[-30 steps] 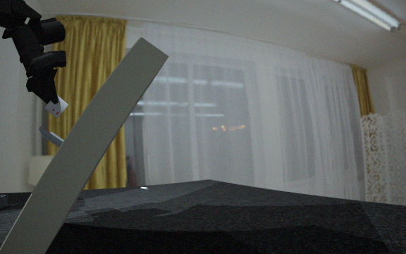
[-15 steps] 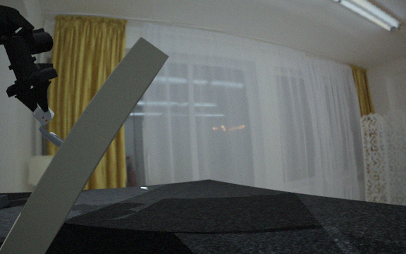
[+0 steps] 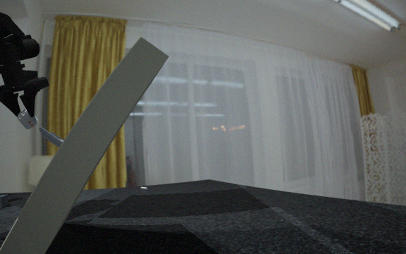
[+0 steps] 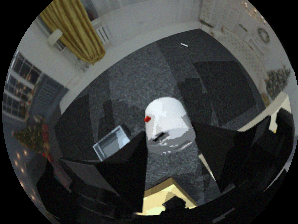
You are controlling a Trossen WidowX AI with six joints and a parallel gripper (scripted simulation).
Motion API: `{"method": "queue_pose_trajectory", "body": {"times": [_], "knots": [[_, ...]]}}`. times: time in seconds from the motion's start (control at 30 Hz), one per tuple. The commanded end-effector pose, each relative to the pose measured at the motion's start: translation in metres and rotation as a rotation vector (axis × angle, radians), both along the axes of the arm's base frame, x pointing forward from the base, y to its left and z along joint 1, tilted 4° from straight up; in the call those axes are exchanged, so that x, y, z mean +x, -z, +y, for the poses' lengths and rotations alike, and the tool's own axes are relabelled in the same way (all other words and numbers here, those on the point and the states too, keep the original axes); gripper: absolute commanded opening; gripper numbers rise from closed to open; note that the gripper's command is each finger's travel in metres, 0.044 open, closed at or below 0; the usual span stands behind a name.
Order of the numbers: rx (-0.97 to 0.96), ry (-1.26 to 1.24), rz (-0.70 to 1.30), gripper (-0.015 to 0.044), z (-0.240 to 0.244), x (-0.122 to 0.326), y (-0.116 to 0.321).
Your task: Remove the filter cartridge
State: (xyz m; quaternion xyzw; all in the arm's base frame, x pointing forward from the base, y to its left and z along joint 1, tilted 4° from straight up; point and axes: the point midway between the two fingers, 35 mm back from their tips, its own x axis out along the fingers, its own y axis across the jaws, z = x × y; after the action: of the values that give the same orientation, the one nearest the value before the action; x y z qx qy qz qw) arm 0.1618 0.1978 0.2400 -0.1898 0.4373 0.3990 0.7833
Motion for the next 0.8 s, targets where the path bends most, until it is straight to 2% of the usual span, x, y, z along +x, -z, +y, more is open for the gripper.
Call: {"method": "queue_pose_trajectory", "body": {"times": [0.0,0.23,0.77], "knots": [[0.013,-0.035,-0.013,0.0,0.003,-0.005,-0.003],[0.013,-0.088,-0.016,0.0,0.014,-0.015,0.008],[0.016,-0.331,-0.031,0.0,0.053,-0.071,0.06]]}}
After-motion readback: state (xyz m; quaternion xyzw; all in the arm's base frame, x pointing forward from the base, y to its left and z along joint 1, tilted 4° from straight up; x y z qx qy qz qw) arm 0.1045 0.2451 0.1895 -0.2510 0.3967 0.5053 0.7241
